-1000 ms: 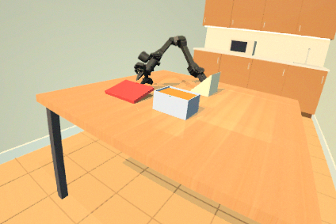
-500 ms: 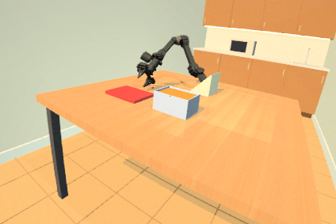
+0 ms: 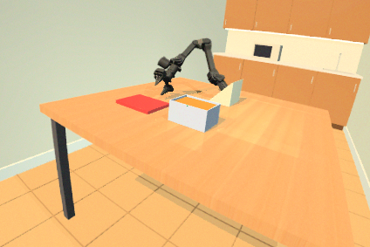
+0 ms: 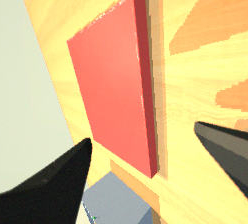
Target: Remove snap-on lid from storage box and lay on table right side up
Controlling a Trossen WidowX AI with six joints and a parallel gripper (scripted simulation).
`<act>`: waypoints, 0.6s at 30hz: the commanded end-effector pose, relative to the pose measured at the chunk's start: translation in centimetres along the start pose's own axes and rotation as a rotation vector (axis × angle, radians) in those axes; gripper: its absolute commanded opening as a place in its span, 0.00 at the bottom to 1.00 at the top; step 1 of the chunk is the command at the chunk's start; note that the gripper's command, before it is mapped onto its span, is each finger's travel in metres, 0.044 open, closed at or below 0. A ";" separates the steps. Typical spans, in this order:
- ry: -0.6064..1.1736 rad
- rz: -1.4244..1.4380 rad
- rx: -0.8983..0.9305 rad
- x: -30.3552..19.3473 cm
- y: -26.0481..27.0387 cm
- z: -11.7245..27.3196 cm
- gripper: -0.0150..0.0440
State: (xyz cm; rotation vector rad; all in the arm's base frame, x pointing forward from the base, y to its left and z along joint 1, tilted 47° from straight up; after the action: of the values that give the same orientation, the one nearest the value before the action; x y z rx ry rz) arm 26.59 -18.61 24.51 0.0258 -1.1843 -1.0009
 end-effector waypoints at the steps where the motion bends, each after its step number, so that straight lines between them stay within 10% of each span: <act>1: 0.001 0.005 0.003 0.0 -0.5 0.7 1.00; 18: 0.002 0.004 0.003 0.0 0.6 2.9 1.00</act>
State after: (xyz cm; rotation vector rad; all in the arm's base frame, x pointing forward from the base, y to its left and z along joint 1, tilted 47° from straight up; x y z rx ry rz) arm 24.87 -17.39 25.49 0.0255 -1.1775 -0.9938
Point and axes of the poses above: the point midway between the two fingers, 35 mm back from their tips, its own z axis back along the fingers, its own y axis across the jaws, x = y × z, the point moved 4 cm from there along z, back along the fingers, and after that the axes turned 2 degrees about z, right-handed, at the moved point
